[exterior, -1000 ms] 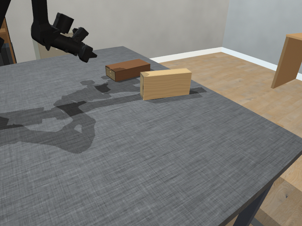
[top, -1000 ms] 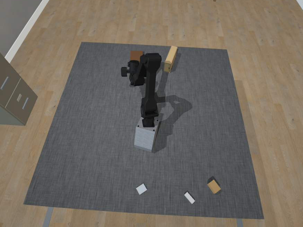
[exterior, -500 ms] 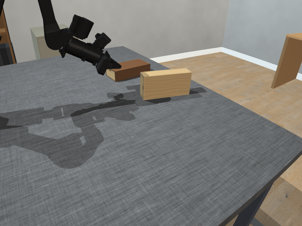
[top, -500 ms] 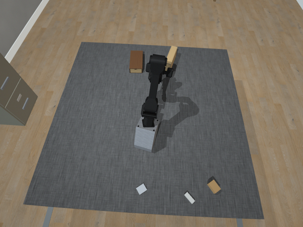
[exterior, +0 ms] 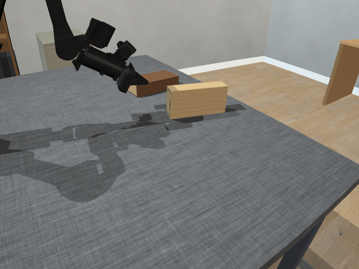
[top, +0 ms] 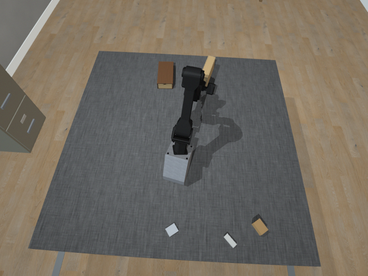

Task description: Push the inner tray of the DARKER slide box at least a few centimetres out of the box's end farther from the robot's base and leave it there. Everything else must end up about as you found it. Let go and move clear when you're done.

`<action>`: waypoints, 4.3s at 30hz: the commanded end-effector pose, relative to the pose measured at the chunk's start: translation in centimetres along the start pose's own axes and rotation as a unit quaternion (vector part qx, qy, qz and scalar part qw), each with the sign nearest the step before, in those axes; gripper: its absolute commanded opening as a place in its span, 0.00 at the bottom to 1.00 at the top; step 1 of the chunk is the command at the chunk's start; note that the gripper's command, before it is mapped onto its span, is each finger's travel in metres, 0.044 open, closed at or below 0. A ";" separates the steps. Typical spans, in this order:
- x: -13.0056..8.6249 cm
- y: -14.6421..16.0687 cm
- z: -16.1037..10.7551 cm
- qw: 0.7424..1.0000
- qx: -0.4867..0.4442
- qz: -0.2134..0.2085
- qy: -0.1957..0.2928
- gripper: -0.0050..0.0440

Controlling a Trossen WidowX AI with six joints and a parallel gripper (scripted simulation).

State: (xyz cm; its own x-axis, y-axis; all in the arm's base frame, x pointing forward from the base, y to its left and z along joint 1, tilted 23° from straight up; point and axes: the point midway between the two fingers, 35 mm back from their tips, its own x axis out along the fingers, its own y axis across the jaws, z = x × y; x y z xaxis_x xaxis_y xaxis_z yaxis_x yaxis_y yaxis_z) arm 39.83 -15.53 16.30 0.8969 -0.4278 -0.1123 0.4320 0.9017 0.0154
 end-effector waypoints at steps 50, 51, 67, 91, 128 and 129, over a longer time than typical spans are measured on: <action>-1.3 21.4 -5.3 0.983 -0.047 0.128 -0.127 0.00; -1.2 21.4 -5.5 0.983 -0.047 0.128 -0.126 0.00; 2.1 21.3 -10.8 0.987 -0.049 0.127 -0.090 0.00; 3.0 21.5 -10.9 0.986 -0.051 0.127 -0.097 0.00; 5.7 22.6 -9.6 0.982 -0.045 0.130 -0.131 0.00; 5.8 22.7 -9.4 0.982 -0.045 0.130 -0.132 0.00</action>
State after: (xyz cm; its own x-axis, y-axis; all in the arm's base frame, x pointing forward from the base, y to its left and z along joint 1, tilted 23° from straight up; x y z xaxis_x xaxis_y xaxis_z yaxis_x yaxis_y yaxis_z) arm 53.42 3.03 6.02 0.9752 -0.1777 0.1317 0.1892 0.9786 -0.0805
